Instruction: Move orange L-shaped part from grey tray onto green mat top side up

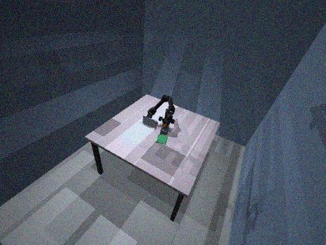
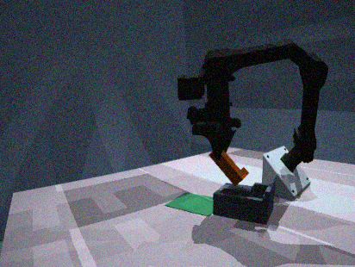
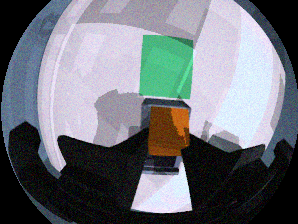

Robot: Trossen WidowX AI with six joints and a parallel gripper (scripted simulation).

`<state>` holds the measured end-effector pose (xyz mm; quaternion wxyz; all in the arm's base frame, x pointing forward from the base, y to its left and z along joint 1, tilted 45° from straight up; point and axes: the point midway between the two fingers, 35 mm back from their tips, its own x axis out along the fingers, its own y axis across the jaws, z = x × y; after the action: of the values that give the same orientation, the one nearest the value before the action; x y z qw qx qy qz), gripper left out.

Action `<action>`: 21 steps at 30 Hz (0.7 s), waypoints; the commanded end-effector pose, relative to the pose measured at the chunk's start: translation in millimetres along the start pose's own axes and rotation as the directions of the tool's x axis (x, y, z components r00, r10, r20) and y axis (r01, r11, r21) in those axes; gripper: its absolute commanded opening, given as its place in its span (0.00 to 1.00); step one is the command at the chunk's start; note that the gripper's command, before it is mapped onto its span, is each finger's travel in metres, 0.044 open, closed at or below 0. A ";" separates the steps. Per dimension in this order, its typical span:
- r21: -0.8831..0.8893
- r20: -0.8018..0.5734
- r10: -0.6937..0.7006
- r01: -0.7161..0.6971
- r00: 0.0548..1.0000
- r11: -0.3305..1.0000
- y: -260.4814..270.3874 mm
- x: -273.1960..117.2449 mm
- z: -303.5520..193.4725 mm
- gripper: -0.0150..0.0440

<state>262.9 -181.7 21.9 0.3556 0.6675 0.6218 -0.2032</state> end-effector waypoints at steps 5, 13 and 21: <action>-0.007 0.007 0.000 0.000 1.000 1.000 -2.2 -0.8 31.9 0.25; -0.007 0.009 0.000 0.000 1.000 1.000 -4.5 -1.5 64.9 0.25; -0.008 0.011 0.000 0.000 1.000 1.000 -7.0 -2.2 93.6 0.25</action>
<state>271.6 -244.4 -34.1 0.3605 0.6664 0.6198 -0.2045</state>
